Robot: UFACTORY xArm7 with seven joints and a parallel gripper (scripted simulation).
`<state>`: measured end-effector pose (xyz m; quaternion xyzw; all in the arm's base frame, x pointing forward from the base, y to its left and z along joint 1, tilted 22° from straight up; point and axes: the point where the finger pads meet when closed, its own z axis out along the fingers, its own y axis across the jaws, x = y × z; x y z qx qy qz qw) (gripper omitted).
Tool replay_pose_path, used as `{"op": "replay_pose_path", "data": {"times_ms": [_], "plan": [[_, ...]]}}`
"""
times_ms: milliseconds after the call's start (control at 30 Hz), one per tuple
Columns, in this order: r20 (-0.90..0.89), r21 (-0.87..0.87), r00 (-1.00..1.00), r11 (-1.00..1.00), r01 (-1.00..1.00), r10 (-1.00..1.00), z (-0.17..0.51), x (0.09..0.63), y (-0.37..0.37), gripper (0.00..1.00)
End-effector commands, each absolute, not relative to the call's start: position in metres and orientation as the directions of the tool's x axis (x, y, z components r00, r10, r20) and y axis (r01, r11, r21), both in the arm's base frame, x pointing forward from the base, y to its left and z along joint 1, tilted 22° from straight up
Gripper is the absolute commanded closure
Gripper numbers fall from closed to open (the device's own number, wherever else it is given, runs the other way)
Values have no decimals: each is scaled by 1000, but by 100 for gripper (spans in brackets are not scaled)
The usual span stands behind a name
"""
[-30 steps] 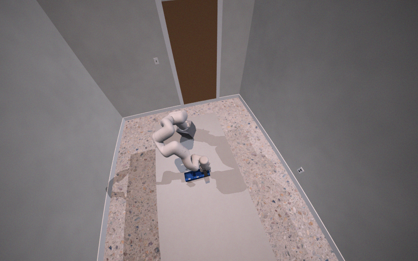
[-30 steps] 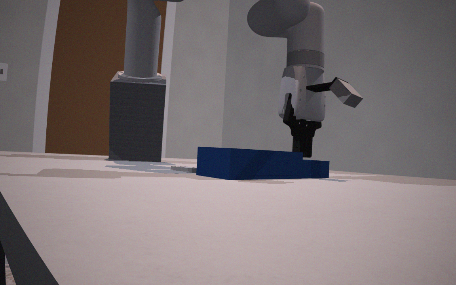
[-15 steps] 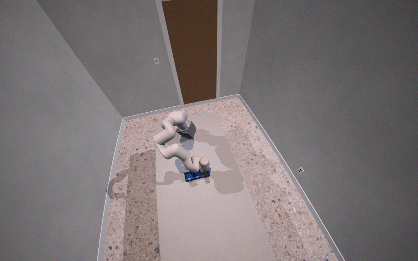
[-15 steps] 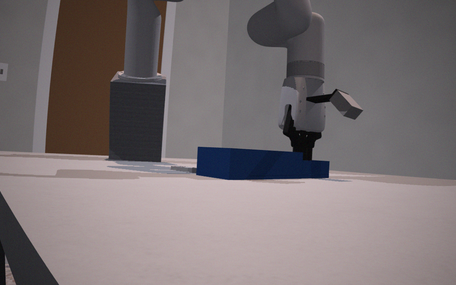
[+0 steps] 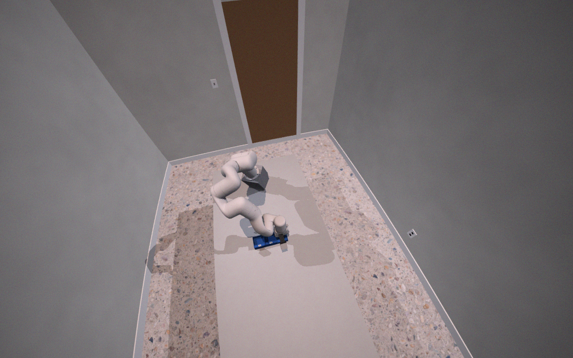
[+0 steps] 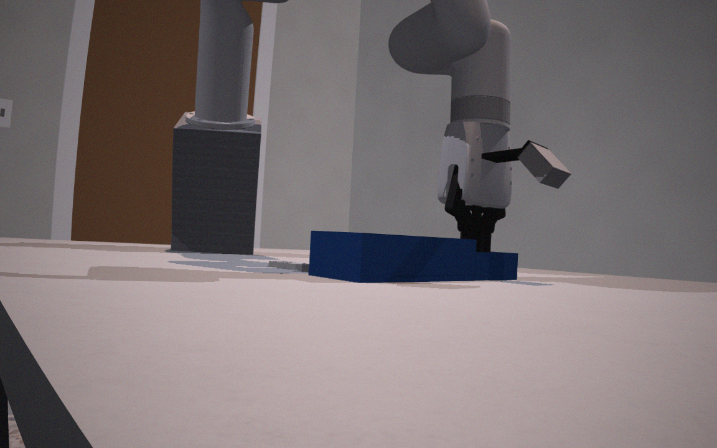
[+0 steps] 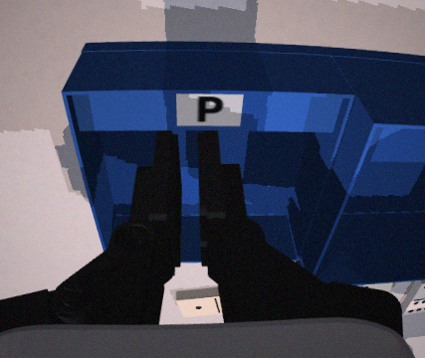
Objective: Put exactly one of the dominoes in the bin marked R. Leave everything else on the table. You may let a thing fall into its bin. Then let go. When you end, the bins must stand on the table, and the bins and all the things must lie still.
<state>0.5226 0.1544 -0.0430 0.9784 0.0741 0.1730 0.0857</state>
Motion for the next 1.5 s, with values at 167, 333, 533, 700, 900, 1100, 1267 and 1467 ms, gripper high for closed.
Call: {"op": "replay_pose_path", "data": {"times_ms": [167, 333, 533, 700, 900, 1100, 1267, 1467], "plan": [[329, 192, 928, -974, 116, 176, -41, 523, 156, 93], [329, 192, 928, -974, 116, 176, -41, 523, 156, 93], [329, 192, 928, -974, 116, 176, -41, 523, 156, 93], [329, 192, 928, -974, 116, 176, -41, 523, 156, 93], [329, 192, 928, -974, 116, 176, -39, 523, 156, 93], [329, 192, 928, -974, 116, 176, -32, 520, 157, 93], [329, 192, 928, -974, 116, 176, -26, 517, 158, 93], [329, 192, 928, -974, 116, 176, -21, 515, 159, 93]]}}
